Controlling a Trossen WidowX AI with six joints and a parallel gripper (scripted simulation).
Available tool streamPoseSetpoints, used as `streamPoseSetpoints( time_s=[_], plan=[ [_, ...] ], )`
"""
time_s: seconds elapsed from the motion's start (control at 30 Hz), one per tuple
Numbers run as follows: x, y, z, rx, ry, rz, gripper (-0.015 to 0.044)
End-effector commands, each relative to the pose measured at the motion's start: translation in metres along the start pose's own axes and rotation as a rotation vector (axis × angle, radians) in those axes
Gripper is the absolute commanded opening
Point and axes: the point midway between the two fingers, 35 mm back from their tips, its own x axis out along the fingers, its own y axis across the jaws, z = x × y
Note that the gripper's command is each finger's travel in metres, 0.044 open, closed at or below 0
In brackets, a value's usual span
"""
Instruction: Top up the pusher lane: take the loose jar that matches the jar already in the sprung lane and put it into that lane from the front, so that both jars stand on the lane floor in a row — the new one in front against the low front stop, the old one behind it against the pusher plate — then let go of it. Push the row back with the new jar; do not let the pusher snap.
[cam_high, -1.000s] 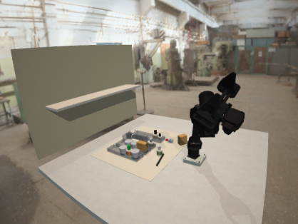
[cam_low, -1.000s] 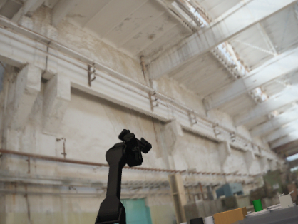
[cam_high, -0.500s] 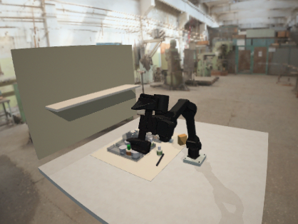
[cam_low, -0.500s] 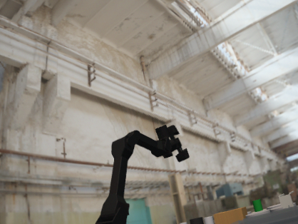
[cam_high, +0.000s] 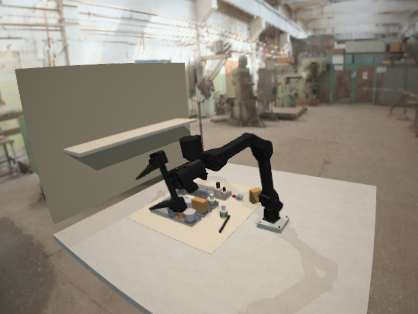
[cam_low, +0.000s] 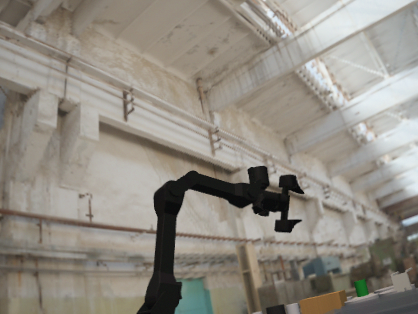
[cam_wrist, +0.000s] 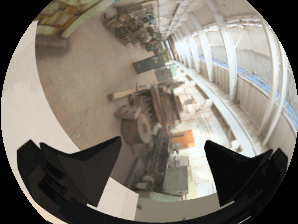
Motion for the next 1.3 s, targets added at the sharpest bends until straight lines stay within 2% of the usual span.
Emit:
streamPoseSetpoints(
  time_s=[0.0, 0.3, 0.6, 0.8, 1.0, 1.1, 1.27],
  plan=[
    [-0.015, 0.012, -0.064, 0.164, 0.155, 0.082, 0.044],
    [-0.087, 0.054, -0.197, 0.615, 0.572, 0.211, 0.044],
    [-0.204, 0.105, -0.283, 1.126, 1.044, 0.204, 0.044],
    [-0.297, 0.142, -0.302, 1.489, 1.392, 0.112, 0.044],
    [-0.384, 0.178, -0.291, 1.858, 1.76, -0.046, 0.044],
    [-0.404, 0.187, -0.278, 1.944, 1.848, -0.091, 0.044],
    [-0.405, 0.188, -0.277, 1.95, 1.854, -0.094, 0.044]
  ],
)
